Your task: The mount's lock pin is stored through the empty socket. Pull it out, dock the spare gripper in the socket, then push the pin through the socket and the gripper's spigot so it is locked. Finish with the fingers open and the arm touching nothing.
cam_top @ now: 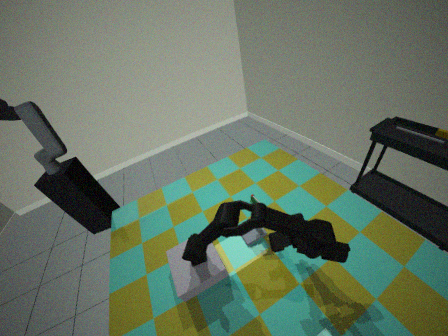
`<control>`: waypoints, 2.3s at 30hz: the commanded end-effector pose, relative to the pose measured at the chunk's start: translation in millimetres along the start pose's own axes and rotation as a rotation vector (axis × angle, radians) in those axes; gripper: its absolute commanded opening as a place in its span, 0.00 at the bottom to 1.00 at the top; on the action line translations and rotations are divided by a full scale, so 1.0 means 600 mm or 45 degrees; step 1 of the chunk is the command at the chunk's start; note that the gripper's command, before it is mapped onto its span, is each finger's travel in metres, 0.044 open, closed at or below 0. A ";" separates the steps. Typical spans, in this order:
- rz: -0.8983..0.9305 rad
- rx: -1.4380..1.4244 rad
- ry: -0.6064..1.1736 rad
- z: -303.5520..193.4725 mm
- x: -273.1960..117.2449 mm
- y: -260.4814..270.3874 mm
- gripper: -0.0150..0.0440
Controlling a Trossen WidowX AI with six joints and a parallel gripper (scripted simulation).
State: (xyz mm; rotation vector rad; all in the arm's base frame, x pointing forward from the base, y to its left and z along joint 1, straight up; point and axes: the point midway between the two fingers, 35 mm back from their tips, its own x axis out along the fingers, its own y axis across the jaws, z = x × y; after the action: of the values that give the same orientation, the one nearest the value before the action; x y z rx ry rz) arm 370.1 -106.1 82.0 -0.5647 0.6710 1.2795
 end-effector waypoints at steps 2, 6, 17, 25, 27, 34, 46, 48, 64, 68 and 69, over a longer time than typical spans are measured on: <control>0.017 0.052 0.019 0.014 0.002 0.004 0.25; 0.059 0.147 0.063 0.030 0.010 0.014 0.25; 0.145 0.399 0.205 0.069 0.030 0.044 0.25; 0.180 0.579 0.325 0.095 0.041 0.067 0.25; 0.185 0.623 0.356 0.100 0.043 0.073 0.25; 0.187 0.773 0.469 0.120 0.051 0.094 0.25; 0.141 1.017 0.669 0.150 0.059 0.132 0.25; 0.127 1.056 0.702 0.154 0.060 0.138 0.25; -0.050 1.346 0.948 0.185 0.062 0.188 0.25; -0.112 1.412 1.002 0.192 0.061 0.200 0.25; -0.128 1.428 1.015 0.193 0.060 0.203 0.25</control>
State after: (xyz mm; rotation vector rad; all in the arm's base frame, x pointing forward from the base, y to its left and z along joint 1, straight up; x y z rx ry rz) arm 276.7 23.4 129.3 -0.1284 1.8068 0.4290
